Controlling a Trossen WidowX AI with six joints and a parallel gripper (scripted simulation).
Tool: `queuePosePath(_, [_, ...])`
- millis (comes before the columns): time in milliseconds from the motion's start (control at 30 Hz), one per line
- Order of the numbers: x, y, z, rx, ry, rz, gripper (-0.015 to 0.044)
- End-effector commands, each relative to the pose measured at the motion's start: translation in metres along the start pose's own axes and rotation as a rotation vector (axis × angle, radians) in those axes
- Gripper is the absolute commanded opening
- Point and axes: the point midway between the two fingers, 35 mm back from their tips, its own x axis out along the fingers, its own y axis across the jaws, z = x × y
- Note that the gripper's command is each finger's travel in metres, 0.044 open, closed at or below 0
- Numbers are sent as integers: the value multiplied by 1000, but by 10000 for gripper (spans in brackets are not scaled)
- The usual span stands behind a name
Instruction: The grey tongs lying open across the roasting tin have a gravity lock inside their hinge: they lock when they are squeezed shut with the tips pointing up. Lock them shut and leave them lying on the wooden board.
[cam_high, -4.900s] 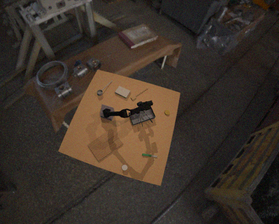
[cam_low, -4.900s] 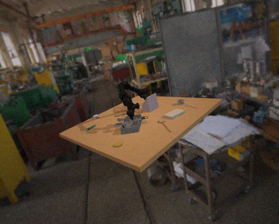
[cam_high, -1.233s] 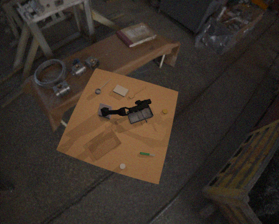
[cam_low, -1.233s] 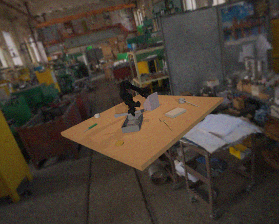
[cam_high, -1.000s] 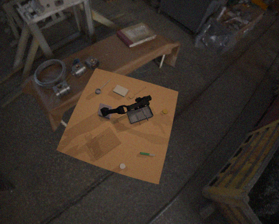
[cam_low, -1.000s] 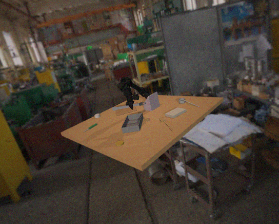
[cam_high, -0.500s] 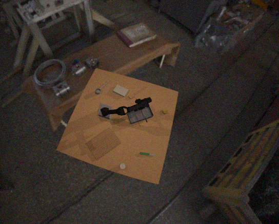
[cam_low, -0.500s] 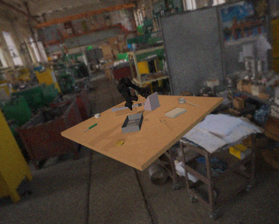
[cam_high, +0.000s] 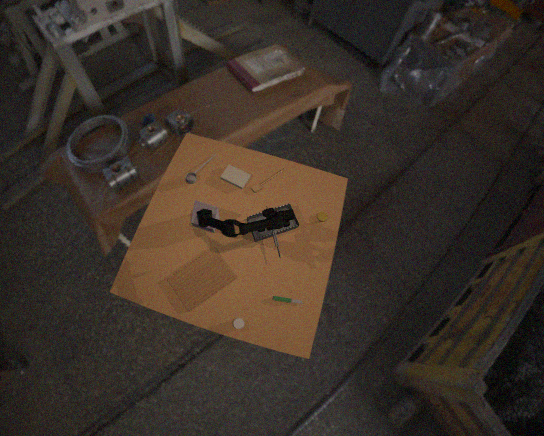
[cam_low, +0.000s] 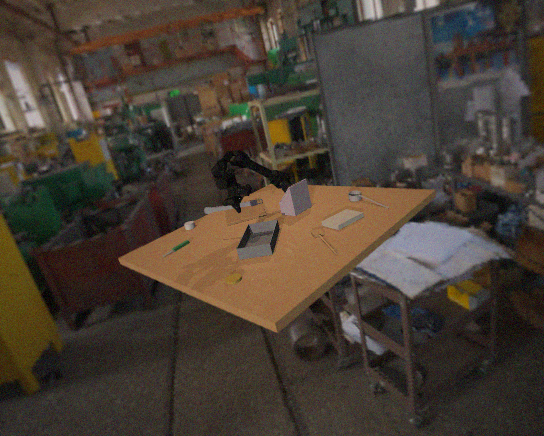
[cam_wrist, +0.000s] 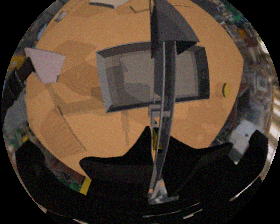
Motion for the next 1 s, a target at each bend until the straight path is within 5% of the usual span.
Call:
queuePosePath(0, [-2,14,-23,42,5,-3,-150])
queuePosePath(967, [-2,153,-152,350,40,11,-150])
